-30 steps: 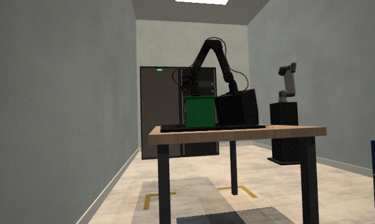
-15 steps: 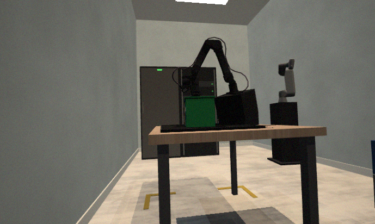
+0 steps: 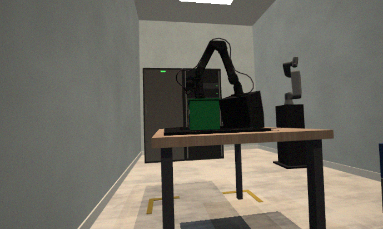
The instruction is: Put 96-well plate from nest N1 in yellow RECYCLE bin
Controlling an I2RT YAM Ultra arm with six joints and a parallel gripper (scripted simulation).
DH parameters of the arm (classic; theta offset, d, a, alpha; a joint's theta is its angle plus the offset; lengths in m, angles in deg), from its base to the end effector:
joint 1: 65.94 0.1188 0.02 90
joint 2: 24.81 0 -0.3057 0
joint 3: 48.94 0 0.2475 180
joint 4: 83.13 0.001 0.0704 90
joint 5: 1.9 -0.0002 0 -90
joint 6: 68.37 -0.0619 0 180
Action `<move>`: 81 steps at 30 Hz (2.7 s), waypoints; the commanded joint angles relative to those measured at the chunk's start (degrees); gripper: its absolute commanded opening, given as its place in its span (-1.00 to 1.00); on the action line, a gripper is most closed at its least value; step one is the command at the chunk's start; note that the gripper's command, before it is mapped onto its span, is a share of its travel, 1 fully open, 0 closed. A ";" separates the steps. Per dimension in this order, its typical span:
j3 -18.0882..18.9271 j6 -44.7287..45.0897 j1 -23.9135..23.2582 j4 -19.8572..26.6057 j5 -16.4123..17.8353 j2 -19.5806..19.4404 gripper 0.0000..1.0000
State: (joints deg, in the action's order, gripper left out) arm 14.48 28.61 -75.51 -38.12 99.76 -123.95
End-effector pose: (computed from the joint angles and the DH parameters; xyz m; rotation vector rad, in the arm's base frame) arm 0.2886 -0.0350 0.1468 0.0421 2.9410 0.2629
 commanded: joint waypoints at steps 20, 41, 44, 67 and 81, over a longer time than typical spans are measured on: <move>2.11 0.20 -0.71 0.46 -0.19 -0.23 0.65; 2.11 0.20 -0.71 0.46 -0.19 -0.23 0.65; 2.11 0.20 -0.71 0.46 -0.19 -0.23 0.65; 4.35 1.59 -2.06 7.42 0.56 5.87 0.65; 6.40 2.46 -2.92 12.31 0.75 8.54 0.65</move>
State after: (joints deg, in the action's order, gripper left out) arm 18.52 30.45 -77.54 -28.00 99.87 -117.45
